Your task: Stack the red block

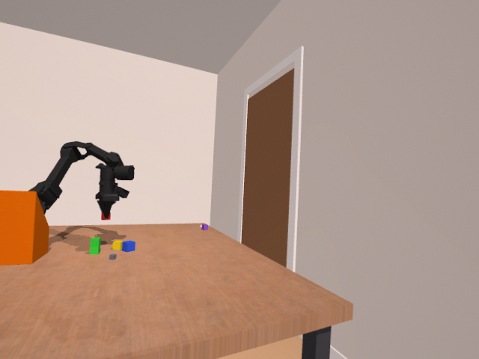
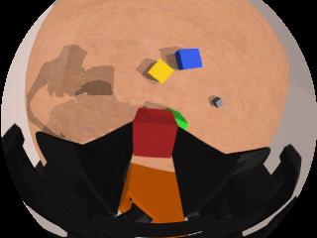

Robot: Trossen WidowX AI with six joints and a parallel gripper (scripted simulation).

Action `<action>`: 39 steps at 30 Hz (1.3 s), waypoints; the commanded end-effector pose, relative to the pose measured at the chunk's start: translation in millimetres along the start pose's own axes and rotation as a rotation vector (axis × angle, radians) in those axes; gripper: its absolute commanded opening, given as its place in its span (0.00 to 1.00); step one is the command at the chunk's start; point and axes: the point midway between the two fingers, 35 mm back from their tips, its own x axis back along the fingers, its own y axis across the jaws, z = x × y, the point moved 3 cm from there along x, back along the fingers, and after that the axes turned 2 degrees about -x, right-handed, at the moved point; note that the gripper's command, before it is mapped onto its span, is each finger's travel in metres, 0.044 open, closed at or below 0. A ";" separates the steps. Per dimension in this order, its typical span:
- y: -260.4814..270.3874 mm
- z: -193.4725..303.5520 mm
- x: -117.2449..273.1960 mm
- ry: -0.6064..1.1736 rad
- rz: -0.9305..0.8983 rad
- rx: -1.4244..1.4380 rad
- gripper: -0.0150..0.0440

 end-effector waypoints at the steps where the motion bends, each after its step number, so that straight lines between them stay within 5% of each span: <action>1: -22.3 15.6 -3.4 0.010 -0.011 -0.010 0.25; 39: -45.8 36.6 -65.8 0.008 -0.030 -0.010 0.25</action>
